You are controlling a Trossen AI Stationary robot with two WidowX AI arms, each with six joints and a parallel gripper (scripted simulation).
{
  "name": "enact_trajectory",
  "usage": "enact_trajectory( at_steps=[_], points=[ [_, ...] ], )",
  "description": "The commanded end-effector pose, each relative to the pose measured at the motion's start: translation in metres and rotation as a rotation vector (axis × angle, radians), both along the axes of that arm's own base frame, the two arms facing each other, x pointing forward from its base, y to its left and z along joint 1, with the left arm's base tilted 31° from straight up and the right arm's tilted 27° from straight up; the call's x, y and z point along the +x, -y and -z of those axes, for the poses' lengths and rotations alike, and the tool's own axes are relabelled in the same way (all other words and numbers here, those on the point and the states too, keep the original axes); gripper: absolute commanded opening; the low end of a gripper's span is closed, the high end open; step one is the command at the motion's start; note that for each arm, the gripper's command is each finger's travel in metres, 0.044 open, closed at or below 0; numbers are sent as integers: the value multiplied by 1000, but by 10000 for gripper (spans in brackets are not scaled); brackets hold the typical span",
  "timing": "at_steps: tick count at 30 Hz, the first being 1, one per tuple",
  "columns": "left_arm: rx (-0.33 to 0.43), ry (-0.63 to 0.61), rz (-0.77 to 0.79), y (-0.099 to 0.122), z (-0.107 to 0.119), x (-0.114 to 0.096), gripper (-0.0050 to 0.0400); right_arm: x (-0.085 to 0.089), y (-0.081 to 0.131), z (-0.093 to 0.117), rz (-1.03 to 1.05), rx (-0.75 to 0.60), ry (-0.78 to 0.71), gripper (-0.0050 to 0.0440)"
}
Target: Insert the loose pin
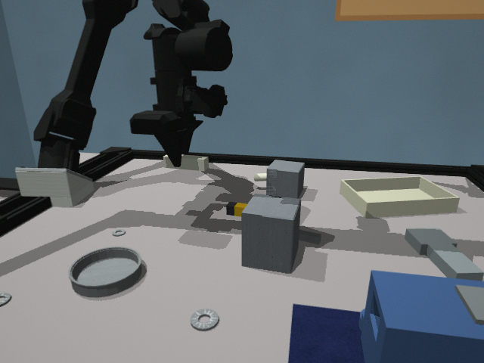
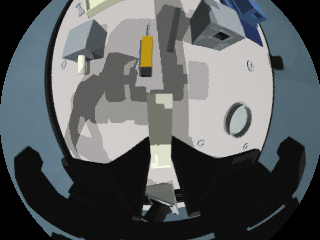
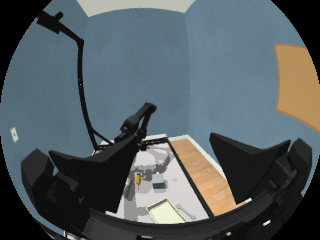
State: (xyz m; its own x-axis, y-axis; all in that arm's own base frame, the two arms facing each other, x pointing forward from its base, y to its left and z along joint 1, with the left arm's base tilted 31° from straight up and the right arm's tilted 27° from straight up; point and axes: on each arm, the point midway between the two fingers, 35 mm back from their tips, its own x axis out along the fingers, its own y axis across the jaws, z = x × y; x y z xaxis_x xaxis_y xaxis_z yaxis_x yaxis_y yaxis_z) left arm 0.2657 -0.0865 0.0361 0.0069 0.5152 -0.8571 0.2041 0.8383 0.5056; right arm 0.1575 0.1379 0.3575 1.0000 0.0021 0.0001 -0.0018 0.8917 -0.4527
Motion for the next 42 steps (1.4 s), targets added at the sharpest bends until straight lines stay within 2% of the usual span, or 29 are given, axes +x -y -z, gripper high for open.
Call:
enact_trajectory(
  at_steps=[1, 14, 23, 37, 42],
  points=[
    [-2, 0, 1, 11, 6, 4, 0, 0, 0, 0, 2, -2, 0, 400],
    [0, -3, 3, 41, 24, 8, 0, 0, 0, 0, 2, -2, 0, 400],
    [0, -3, 3, 52, 30, 11, 0, 0, 0, 0, 2, -2, 0, 400],
    [1, -1, 5, 89, 53, 19, 0, 0, 0, 0, 2, -2, 0, 400],
    [1, -1, 6, 90, 55, 19, 0, 0, 0, 0, 2, -2, 0, 400]
  ],
)
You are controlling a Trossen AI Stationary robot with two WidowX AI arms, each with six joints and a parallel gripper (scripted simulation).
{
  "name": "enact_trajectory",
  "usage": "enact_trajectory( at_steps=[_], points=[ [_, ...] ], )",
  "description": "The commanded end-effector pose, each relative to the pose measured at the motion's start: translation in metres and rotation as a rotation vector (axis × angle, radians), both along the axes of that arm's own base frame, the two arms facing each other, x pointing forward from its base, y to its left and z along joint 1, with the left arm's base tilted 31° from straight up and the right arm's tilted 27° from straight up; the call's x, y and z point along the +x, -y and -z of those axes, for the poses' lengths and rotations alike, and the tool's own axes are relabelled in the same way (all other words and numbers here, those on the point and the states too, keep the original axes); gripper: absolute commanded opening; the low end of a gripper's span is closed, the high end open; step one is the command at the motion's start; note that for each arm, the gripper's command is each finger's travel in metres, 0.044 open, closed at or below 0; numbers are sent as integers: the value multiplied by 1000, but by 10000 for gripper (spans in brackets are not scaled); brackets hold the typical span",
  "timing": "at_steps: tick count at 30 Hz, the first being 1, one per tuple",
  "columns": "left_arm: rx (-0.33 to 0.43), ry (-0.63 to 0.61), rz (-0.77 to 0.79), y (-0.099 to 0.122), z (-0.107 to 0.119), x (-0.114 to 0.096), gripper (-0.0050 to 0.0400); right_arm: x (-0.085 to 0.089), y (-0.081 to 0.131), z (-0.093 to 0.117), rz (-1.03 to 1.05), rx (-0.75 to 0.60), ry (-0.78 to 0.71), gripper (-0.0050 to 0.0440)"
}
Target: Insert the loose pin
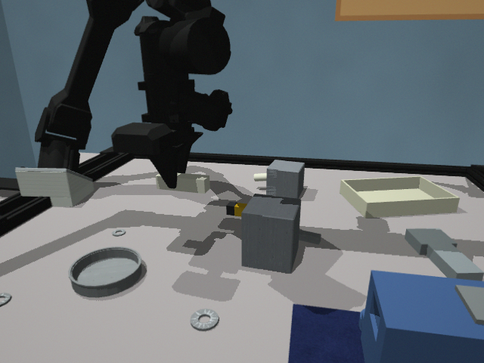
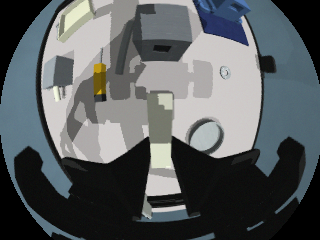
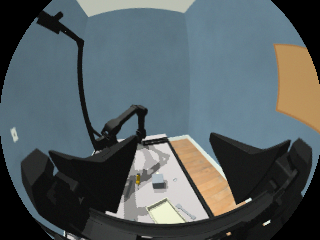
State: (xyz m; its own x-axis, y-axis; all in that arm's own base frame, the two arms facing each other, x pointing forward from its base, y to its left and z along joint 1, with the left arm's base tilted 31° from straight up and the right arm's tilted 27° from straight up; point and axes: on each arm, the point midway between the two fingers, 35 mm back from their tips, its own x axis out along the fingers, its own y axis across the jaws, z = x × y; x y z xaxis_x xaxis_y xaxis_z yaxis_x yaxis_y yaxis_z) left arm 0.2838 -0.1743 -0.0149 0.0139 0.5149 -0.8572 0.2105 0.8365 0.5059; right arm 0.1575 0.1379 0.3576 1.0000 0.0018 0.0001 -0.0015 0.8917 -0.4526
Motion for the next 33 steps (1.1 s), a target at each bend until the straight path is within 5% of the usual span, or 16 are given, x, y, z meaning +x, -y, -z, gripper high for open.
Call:
enact_trajectory(
  at_steps=[1, 10, 33],
  points=[
    [1, -4, -3, 1, 6, 1, 0, 0, 0, 0, 2, -2, 0, 400],
    [0, 0, 0, -23, 37, 0, 0, 0, 0, 0, 2, -2, 0, 400],
    [-6, -12, 3, -17, 35, 9, 0, 0, 0, 0, 2, -2, 0, 400]
  ],
)
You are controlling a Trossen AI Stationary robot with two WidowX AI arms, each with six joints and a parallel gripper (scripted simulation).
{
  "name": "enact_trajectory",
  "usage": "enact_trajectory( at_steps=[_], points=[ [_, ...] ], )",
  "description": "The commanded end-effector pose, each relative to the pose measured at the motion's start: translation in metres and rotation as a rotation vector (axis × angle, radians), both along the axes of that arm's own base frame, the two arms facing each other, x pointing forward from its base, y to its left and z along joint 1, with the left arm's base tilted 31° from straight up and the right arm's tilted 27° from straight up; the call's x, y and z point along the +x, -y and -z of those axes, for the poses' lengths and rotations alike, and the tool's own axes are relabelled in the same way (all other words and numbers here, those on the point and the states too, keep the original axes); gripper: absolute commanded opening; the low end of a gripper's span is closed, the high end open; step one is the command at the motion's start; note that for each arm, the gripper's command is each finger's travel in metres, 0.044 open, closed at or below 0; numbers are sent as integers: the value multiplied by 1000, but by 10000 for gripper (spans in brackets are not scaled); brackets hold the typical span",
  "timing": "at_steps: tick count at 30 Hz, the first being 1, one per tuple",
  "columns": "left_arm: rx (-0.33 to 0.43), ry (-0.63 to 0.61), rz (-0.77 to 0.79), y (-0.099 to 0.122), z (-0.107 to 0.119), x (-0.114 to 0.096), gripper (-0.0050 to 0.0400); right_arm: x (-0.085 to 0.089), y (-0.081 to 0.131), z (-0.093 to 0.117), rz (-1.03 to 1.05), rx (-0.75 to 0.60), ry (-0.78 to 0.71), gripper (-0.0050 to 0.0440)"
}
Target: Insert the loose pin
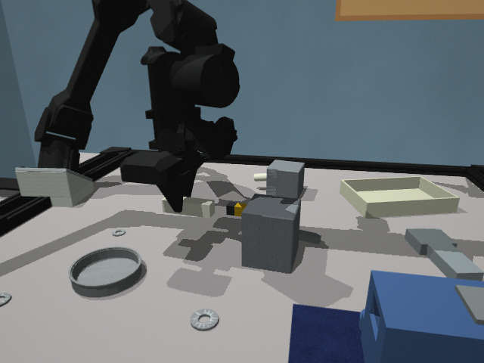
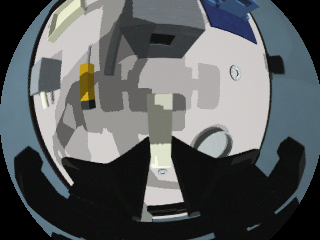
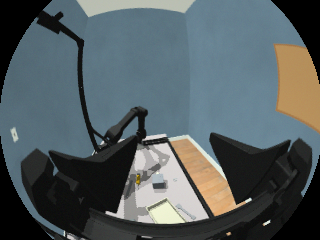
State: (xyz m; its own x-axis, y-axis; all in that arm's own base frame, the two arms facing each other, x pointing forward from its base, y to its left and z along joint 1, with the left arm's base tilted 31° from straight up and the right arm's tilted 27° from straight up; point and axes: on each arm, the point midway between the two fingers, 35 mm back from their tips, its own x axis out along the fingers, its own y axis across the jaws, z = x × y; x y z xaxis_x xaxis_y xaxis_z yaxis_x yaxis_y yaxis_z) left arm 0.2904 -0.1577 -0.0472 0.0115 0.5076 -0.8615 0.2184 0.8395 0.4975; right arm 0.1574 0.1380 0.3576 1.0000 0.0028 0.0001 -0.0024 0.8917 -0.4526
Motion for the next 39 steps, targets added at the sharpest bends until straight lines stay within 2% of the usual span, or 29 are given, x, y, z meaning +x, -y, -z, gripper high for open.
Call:
enact_trajectory(
  at_steps=[1, 39],
  points=[
    [3, -6, -3, 0, 3, 4, 0, 0, 0, 0, 3, -2, 0, 400],
    [5, 0, -2, 6, 13, 37, 0, 0, 0, 0, 3, -2, 0, 400]
  ],
)
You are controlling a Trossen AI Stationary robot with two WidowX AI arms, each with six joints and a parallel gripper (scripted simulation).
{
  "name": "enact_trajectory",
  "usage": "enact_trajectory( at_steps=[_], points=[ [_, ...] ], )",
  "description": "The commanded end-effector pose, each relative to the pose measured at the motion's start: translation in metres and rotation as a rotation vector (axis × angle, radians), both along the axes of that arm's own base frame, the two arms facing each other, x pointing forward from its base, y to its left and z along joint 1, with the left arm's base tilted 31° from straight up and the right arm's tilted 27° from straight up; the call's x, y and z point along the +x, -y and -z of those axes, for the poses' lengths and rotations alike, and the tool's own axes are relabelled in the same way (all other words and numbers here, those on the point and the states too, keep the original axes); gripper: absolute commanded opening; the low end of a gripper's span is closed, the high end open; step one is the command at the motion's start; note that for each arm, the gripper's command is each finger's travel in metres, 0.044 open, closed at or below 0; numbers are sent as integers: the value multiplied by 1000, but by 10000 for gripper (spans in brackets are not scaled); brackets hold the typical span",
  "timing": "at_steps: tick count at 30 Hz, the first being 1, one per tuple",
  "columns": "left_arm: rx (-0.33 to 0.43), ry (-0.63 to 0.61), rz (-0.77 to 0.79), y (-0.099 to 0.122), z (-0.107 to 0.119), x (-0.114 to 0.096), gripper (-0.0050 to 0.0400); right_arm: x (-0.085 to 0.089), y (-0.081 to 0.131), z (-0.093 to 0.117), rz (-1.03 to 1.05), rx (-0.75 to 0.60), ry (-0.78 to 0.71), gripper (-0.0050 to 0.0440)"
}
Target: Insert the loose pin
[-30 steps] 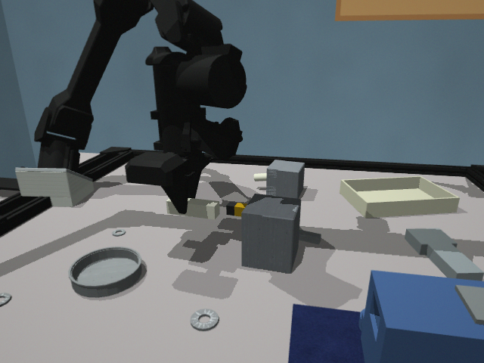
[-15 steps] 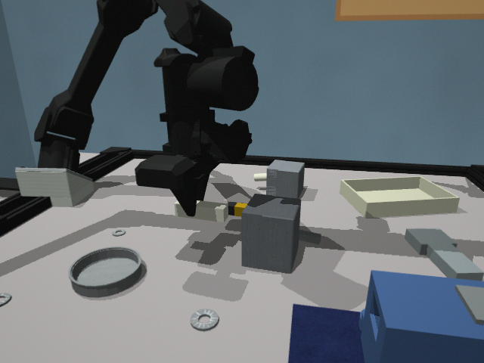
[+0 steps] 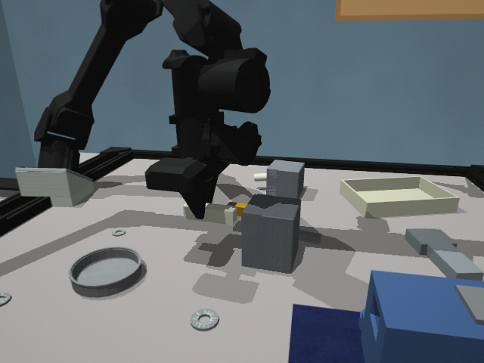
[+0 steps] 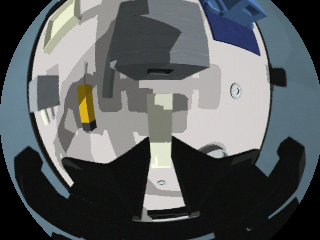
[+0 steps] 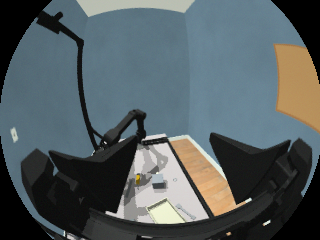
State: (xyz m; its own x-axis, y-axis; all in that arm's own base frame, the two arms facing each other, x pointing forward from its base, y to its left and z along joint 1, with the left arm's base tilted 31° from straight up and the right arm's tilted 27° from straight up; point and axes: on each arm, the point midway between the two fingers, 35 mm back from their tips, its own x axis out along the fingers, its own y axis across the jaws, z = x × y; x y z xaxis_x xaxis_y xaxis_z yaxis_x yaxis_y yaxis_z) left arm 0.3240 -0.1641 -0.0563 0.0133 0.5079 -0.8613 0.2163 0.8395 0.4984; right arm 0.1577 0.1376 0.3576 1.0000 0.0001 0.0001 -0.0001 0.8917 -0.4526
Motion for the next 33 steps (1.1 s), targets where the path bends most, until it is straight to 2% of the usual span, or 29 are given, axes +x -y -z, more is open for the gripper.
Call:
enact_trajectory(
  at_steps=[1, 23, 33],
  points=[
    [5, -3, -1, 0, 4, 4, 0, 0, 0, 0, 0, -2, 0, 400],
    [127, 25, 14, -1, -4, -1, 0, 0, 0, 0, 0, -2, 0, 400],
    [126, 25, 14, 0, -3, 1, 0, 0, 0, 0, 0, -2, 0, 400]
  ],
)
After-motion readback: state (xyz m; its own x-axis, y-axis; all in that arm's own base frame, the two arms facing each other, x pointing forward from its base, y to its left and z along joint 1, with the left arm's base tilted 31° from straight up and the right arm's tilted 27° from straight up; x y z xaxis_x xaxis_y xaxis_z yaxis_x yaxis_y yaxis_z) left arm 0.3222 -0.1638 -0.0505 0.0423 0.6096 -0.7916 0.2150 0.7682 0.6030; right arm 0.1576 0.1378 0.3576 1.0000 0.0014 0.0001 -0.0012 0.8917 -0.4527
